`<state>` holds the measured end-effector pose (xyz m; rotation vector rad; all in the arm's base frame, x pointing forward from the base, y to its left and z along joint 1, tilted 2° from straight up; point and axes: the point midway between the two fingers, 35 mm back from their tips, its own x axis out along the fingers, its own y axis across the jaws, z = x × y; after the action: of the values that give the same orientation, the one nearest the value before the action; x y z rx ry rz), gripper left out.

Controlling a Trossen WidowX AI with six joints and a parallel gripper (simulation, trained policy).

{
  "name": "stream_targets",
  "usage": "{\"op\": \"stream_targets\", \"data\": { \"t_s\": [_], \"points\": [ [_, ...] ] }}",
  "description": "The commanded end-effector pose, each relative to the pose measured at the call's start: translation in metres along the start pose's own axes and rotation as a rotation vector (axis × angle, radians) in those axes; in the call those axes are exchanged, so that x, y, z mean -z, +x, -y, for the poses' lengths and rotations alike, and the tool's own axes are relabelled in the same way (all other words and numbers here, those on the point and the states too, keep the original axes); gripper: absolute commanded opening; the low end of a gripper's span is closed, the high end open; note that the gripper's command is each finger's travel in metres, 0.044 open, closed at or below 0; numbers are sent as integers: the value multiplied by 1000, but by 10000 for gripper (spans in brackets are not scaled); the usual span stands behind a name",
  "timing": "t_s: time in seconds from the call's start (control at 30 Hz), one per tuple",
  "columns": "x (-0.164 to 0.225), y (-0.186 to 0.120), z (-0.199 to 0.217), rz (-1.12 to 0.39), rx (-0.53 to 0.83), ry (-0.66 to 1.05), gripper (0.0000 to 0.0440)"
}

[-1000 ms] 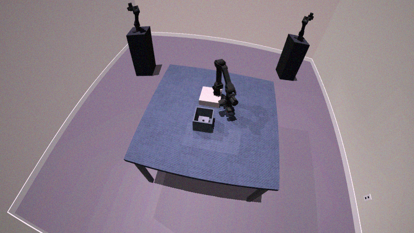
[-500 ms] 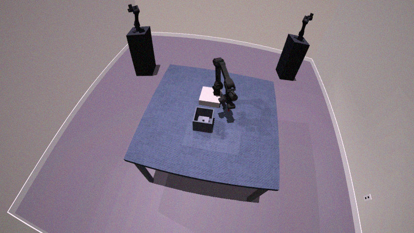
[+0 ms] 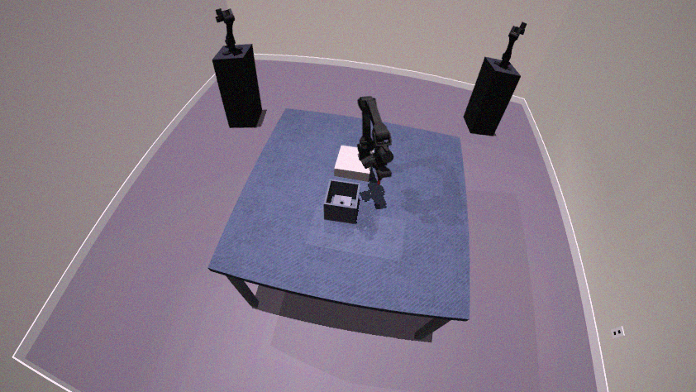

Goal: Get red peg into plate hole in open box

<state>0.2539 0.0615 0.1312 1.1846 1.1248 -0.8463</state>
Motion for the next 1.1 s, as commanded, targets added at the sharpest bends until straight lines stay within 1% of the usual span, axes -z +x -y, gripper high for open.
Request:
{"op": "stream_targets", "data": {
  "t_s": [0.0, 0.47, 1.07],
  "points": [
    [-11, -9, -5, 22, -13, -1, 0],
    [-56, -21, -10, 93, 5, 23, 0],
    [-105, -19, -12, 125, 54, 50, 0]
  ]
}}
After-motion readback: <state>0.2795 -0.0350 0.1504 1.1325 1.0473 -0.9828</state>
